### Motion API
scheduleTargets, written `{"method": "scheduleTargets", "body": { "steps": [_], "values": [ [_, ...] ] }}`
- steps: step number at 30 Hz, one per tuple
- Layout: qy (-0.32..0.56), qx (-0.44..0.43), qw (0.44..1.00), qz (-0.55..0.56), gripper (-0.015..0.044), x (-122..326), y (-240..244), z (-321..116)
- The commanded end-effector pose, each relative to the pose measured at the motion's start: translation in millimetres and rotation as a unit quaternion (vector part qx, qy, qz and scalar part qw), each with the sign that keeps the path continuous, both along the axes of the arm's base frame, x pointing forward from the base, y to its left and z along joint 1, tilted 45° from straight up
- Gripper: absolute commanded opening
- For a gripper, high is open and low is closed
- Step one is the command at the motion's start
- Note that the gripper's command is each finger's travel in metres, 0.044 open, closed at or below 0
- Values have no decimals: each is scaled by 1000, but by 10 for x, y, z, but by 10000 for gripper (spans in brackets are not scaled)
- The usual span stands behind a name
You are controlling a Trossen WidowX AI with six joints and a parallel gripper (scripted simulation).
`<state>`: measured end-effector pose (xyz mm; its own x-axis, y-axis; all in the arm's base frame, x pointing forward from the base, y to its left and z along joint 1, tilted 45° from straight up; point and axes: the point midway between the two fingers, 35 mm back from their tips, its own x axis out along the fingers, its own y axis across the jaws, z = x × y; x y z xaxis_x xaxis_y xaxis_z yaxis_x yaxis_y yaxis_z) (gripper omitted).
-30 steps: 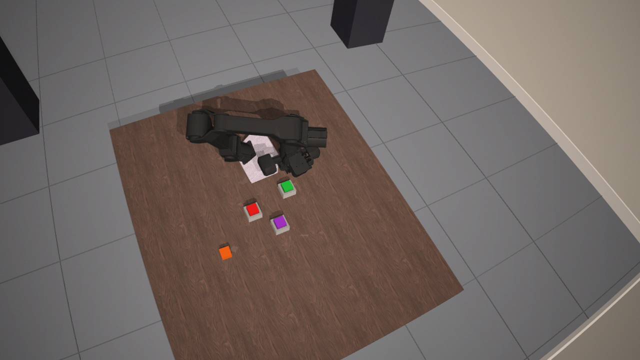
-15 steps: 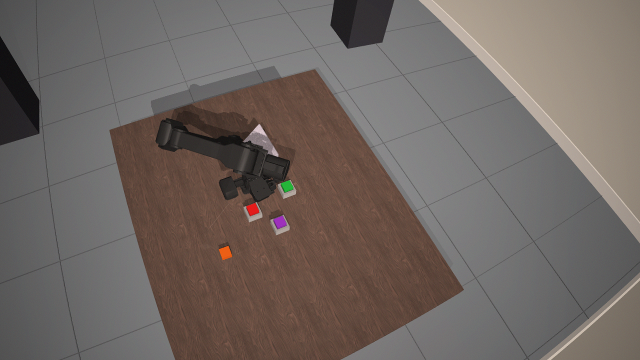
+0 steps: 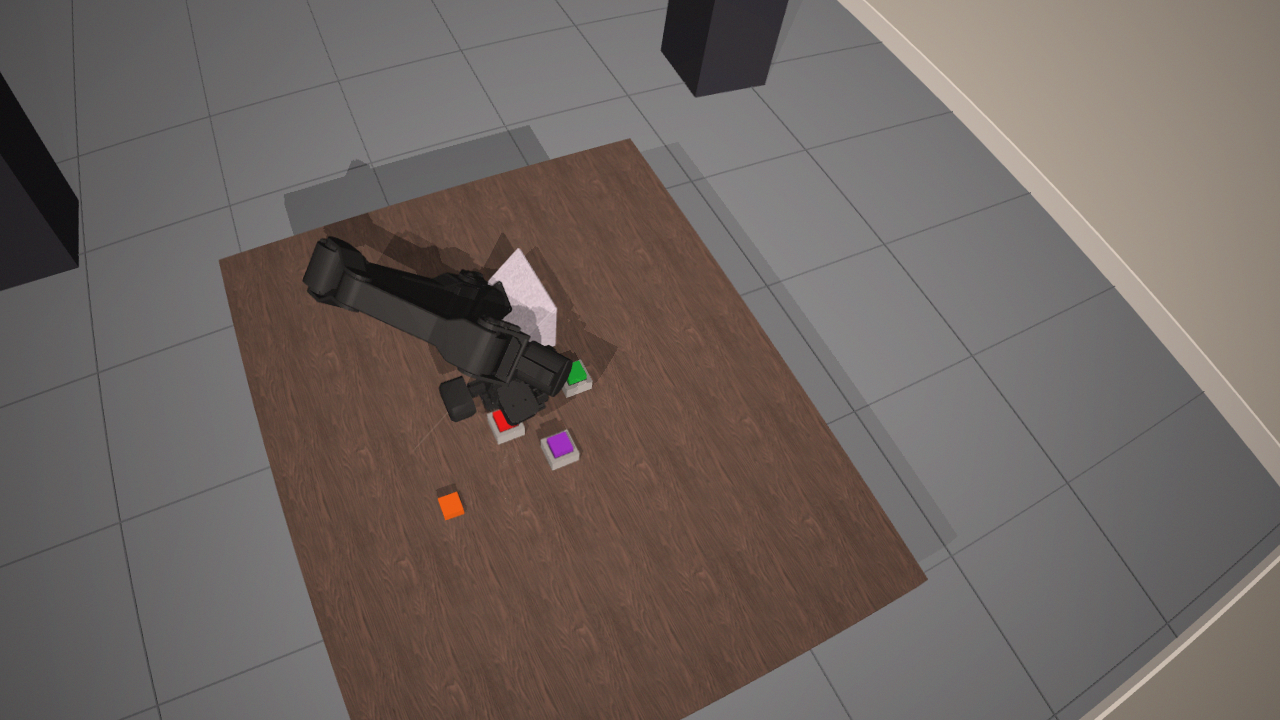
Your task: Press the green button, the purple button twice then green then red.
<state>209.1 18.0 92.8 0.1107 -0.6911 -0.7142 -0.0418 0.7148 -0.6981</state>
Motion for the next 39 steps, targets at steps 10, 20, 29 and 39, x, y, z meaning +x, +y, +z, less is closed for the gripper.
{"method": "scheduleTargets", "body": {
  "steps": [10,20,29,39],
  "values": [
    [0,-2,1000,3,20,29,-157,-149],
    [-1,-3,1000,3,20,39,-255,-243],
    [-1,-3,1000,3,20,39,-255,-243],
    [-1,0,1000,1,20,33,-194,-194]
  ]
}}
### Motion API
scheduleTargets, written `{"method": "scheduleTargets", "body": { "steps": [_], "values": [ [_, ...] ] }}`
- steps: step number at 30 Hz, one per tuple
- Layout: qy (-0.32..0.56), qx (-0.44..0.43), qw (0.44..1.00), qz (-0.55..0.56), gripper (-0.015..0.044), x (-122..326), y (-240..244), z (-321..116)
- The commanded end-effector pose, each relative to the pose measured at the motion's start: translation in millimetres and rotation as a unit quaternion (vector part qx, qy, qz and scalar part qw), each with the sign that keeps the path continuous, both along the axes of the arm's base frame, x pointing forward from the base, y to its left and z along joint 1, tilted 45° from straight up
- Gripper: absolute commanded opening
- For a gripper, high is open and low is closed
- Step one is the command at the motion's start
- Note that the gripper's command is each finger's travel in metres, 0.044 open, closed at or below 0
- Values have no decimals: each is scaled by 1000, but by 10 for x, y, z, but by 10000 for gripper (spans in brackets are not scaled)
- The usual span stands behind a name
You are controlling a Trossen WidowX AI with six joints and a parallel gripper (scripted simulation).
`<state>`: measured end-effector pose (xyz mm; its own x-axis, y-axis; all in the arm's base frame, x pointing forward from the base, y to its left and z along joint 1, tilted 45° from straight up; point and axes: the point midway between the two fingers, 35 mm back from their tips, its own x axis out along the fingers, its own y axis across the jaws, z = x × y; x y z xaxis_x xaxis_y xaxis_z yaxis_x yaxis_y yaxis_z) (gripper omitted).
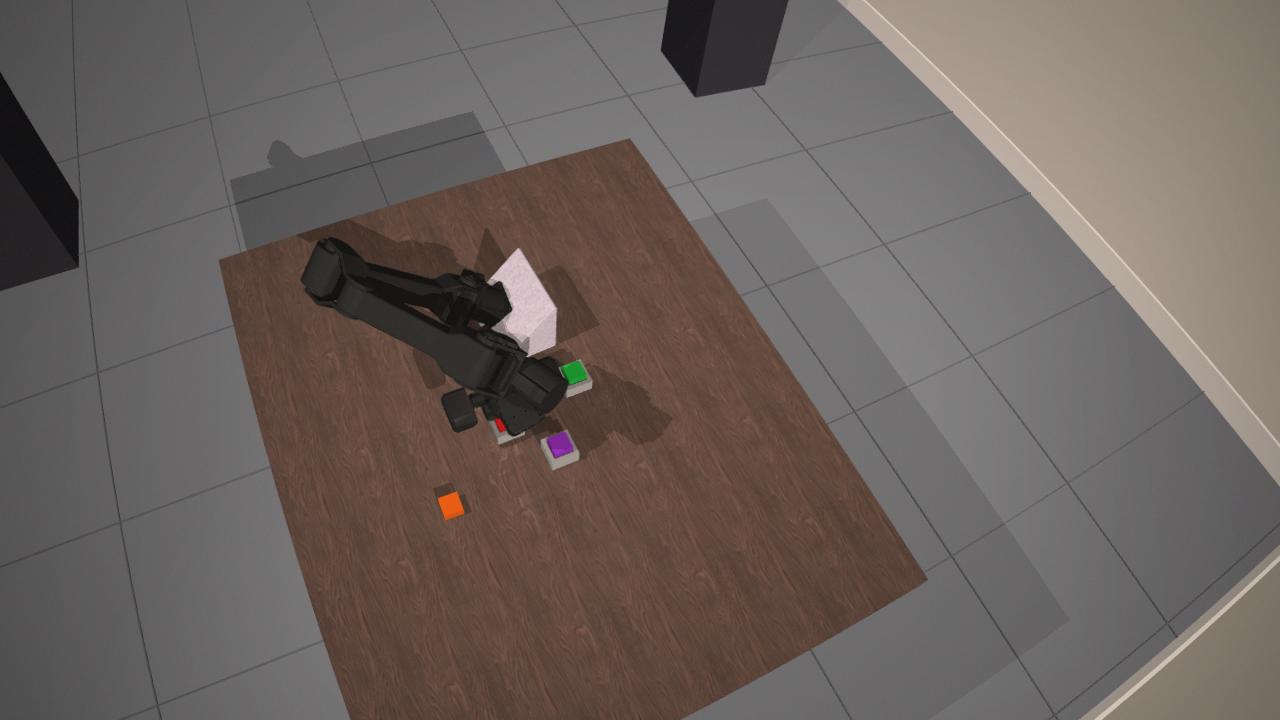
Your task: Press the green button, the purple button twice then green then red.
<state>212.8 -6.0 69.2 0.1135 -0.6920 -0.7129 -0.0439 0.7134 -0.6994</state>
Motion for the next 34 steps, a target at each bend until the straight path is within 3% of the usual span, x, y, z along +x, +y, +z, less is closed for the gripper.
{"method": "scheduleTargets", "body": {
  "steps": [1,6,13,21,27,34],
  "values": [
    [0,0,1000,0,20,-12,109,108],
    [0,-2,1000,1,20,-37,221,231],
    [1,10,1000,4,204,242,877,41],
    [2,15,1000,4,400,313,1883,-507],
    [0,8,1000,1,400,92,2523,-1072],
    [-1,7,1000,1,400,54,2585,-1141]
  ]
}}
